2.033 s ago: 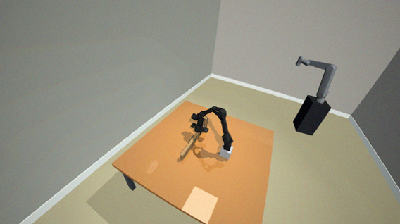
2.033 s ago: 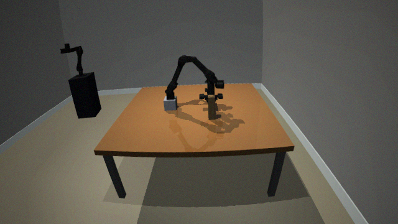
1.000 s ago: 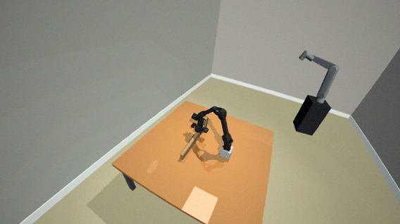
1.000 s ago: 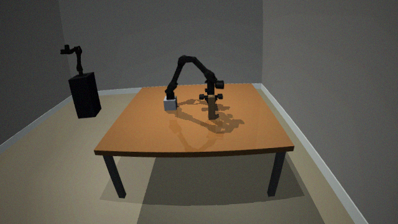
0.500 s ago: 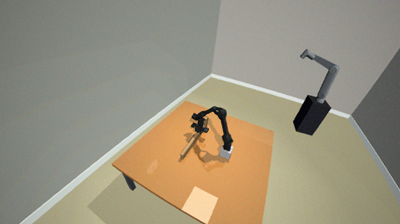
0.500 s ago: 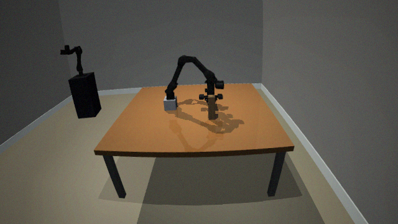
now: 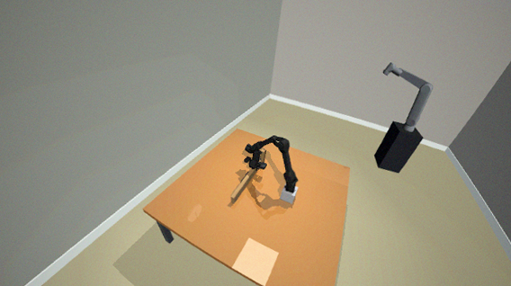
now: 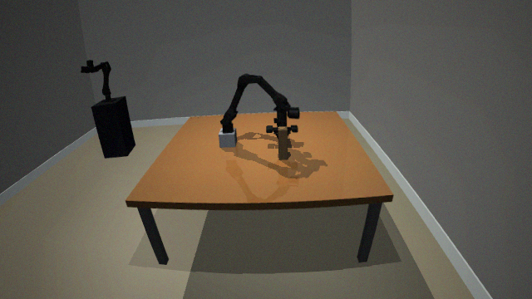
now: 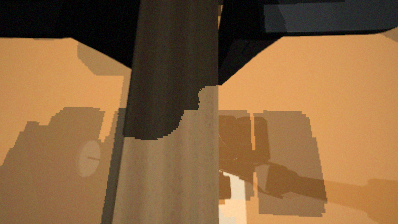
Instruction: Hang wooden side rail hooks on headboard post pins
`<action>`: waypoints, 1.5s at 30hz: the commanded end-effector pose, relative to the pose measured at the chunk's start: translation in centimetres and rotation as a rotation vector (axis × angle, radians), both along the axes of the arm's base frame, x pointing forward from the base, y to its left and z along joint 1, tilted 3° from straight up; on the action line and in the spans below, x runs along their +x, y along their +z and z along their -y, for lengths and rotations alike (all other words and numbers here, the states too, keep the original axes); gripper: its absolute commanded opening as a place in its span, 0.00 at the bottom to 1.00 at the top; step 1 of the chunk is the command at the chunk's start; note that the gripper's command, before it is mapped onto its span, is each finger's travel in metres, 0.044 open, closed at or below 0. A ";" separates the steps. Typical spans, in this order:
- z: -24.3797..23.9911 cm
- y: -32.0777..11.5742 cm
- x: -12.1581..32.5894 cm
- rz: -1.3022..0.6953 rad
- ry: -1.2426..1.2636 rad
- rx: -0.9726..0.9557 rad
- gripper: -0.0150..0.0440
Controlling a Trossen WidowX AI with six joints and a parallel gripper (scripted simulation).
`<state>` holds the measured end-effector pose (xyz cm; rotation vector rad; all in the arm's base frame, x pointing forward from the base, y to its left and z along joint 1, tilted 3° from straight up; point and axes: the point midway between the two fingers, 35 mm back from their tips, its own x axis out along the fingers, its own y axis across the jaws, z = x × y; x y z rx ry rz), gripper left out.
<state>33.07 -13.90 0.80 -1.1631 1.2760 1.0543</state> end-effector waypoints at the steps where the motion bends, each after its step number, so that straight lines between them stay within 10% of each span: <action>1: 0.2 0.3 0.3 0.009 0.002 -0.003 0.25; 45: 0.6 0.2 0.0 0.009 0.002 -0.003 0.25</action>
